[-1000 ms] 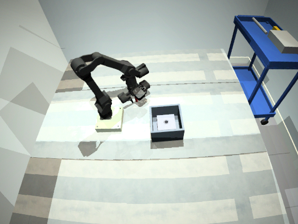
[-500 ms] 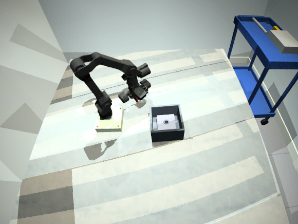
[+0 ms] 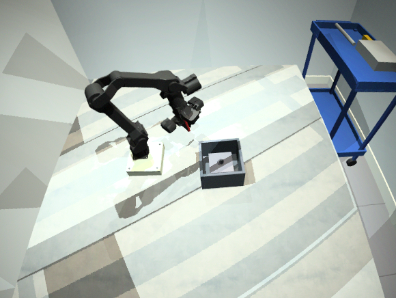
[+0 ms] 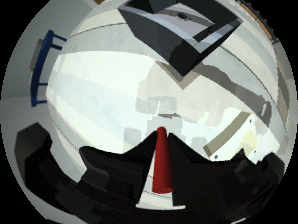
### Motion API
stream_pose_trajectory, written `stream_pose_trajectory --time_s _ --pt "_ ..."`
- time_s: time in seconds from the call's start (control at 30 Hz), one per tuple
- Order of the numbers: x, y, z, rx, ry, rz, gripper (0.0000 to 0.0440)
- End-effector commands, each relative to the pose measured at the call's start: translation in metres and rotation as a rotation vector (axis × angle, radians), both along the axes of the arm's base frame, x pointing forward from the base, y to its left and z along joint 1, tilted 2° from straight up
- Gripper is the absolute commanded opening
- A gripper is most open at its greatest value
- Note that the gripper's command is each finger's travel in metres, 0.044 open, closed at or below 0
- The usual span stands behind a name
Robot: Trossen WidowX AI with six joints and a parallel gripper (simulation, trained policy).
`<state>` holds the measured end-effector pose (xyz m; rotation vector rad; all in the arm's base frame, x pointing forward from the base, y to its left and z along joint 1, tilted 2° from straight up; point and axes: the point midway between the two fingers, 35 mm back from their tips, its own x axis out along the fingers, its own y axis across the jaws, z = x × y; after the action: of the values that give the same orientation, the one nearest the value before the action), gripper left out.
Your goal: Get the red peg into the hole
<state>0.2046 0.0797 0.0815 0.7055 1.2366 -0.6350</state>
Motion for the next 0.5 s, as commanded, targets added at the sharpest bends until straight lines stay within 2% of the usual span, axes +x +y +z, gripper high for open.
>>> stream_pose_trajectory --time_s 0.0,0.2,0.47 --pt "0.010 -0.008 0.022 -0.018 -0.053 0.014 0.0000" --pt "0.025 -0.023 0.046 -0.050 -0.097 0.013 0.0000" --pt "0.044 -0.051 0.059 -0.081 -0.127 -0.031 0.0000"
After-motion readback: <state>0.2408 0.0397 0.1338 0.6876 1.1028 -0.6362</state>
